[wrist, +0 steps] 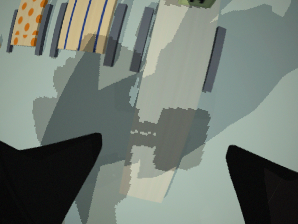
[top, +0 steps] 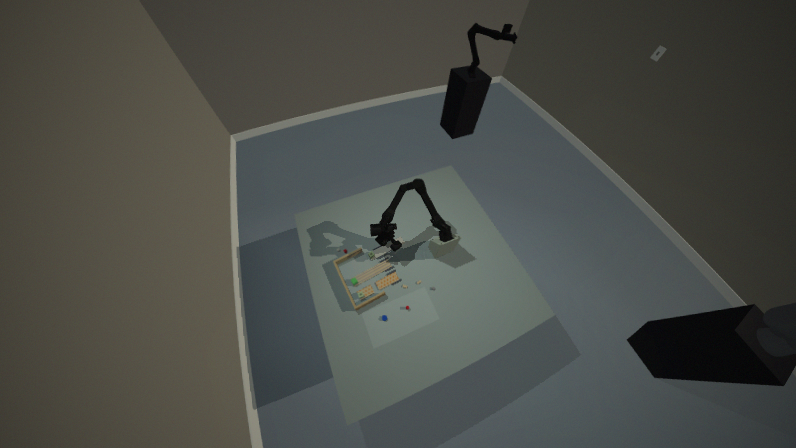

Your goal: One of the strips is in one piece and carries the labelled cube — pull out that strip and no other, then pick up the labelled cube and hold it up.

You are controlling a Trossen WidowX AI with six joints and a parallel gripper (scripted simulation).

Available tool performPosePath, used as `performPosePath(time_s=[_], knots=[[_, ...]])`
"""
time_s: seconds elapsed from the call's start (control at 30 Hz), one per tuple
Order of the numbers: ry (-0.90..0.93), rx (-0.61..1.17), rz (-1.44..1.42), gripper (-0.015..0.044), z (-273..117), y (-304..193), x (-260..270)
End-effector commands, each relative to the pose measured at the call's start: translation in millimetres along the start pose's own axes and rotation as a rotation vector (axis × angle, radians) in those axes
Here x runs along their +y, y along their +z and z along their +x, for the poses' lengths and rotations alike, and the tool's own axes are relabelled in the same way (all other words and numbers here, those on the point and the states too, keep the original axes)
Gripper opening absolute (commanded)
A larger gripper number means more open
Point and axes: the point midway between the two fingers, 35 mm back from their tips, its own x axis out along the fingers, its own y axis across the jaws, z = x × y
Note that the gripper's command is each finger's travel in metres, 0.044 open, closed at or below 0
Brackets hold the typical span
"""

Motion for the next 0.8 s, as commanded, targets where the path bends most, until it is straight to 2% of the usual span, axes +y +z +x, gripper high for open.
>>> performPosePath(time_s=[0.0,0.77], knots=[[-0.001,0.007,-0.002,0.0440,-1,15,-2],[-0.001,0.003,0.002,0.0440,-11,98,-17]])
